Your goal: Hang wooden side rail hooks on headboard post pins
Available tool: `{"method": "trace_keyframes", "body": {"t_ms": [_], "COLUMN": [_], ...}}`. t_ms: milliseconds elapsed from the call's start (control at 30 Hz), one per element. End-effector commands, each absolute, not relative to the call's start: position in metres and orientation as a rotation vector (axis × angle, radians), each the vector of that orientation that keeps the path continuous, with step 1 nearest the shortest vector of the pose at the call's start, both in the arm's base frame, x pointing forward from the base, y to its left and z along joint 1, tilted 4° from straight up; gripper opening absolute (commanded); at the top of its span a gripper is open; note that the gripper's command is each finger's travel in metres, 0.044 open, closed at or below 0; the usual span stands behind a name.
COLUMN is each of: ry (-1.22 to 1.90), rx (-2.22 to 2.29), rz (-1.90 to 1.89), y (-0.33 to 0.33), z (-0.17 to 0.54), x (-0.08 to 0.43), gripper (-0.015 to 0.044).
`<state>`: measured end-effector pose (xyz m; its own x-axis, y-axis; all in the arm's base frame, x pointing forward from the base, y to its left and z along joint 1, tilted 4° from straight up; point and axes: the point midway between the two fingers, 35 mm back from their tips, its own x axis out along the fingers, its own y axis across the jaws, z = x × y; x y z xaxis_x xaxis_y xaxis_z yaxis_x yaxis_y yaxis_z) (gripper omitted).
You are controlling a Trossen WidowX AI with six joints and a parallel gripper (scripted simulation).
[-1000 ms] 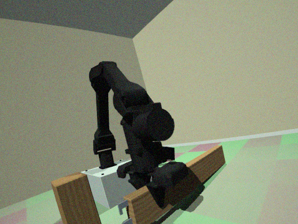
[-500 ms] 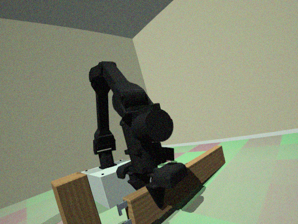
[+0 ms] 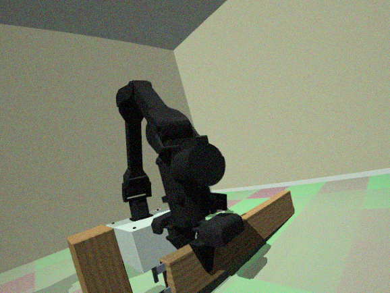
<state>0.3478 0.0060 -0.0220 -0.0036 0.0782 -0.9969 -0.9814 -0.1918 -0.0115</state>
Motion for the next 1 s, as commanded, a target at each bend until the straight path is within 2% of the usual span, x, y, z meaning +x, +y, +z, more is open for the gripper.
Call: {"method": "trace_keyframes", "body": {"t_ms": [0,967], "ry": [1.045,1.045], "rx": [-1.303,-1.303], "rz": [1.374,1.374], "y": [0.0042,0.0013], "z": [-0.0178,-0.0173], "x": [0.3509,0.3534], "gripper": [0.0,0.0]}}
